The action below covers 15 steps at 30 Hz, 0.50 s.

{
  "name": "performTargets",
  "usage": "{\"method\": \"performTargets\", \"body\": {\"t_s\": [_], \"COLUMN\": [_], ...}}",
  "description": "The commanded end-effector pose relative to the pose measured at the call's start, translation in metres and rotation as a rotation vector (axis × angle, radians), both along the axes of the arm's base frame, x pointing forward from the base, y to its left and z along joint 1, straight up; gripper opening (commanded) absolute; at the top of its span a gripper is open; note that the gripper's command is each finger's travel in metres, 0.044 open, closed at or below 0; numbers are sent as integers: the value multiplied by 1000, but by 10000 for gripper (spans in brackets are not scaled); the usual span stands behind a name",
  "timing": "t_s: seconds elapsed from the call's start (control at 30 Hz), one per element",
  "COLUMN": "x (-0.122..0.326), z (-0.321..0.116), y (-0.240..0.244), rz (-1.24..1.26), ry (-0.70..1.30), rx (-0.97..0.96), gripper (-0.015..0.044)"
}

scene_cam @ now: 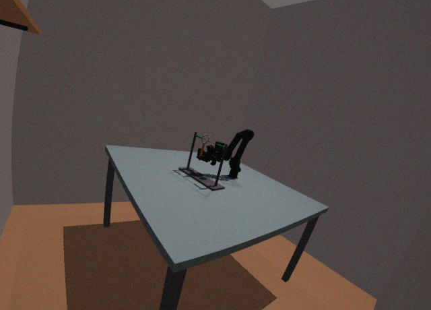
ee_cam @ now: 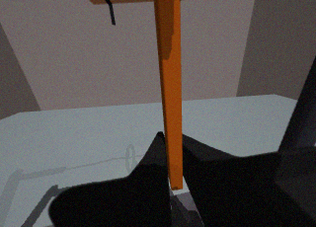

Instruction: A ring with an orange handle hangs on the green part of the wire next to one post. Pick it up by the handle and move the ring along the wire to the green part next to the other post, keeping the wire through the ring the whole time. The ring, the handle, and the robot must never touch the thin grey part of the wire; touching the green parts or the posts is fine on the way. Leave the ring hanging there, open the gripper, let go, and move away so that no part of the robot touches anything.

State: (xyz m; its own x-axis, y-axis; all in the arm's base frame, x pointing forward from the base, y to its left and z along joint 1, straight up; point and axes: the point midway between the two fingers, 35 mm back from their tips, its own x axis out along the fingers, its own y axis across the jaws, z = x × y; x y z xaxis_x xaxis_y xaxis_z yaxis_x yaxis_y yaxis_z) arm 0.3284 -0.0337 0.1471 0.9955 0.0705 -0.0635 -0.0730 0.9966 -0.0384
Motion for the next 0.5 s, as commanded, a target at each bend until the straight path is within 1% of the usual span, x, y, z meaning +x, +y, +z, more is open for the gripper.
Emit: {"method": "performTargets", "body": {"t_s": [0.0, 0.47], "x": [-2, -1], "z": [-3, -4], "y": [4, 18], "rz": [-30, -45], "ry": [6, 7], "rx": [-9, -7], "gripper": [-150, -150]}}
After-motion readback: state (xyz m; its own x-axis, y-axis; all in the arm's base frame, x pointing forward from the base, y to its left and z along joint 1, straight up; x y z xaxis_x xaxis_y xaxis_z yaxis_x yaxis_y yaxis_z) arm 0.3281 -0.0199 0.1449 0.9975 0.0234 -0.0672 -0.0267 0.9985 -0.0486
